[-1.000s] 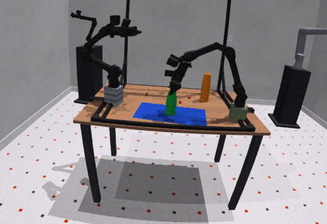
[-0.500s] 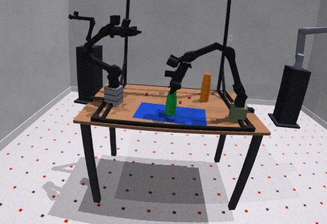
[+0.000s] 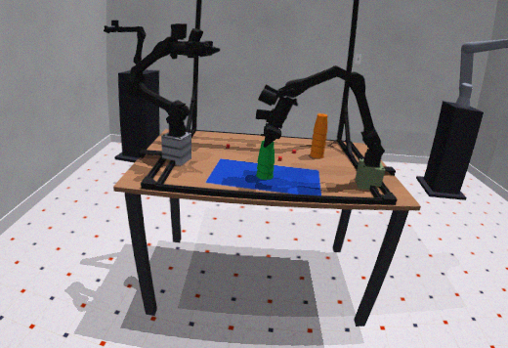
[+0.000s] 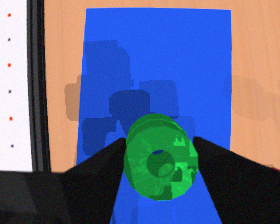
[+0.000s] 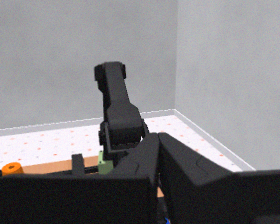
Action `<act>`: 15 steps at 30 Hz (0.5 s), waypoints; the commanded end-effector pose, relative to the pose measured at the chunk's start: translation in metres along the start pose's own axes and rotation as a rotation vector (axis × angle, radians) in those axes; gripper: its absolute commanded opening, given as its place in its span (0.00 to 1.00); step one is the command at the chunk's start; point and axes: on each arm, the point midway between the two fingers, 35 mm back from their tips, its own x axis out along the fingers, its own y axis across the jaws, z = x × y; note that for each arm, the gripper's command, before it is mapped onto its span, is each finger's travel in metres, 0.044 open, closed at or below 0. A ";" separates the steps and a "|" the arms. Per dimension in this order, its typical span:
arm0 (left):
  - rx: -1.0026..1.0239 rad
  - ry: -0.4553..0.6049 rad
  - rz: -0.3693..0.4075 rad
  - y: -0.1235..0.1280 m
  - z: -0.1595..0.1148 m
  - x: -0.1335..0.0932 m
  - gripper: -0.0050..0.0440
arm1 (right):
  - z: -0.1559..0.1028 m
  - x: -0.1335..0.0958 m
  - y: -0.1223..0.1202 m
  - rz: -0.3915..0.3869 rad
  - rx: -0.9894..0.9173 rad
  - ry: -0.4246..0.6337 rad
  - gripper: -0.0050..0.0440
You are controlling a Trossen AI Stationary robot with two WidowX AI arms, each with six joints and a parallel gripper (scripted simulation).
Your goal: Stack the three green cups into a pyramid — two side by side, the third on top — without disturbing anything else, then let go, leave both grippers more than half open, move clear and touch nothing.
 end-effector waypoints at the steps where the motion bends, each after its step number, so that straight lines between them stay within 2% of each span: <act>1: -0.001 0.008 -0.003 0.000 -0.002 0.003 0.51 | 0.000 0.000 0.000 0.000 -0.006 0.001 0.10; 8: -0.001 0.008 -0.003 0.000 0.001 -0.004 0.17 | 0.000 0.000 0.000 0.000 -0.006 0.001 0.10; 10: -0.001 0.008 -0.003 0.000 0.001 -0.004 0.17 | 0.000 0.000 0.000 0.000 -0.006 0.001 0.10; 12: -0.001 0.008 -0.003 0.000 0.001 -0.004 0.10 | 0.000 0.000 0.000 0.000 -0.006 0.001 0.10; 15: -0.001 0.008 -0.003 0.000 0.001 -0.004 0.10 | 0.000 0.000 0.000 0.000 -0.006 0.001 0.10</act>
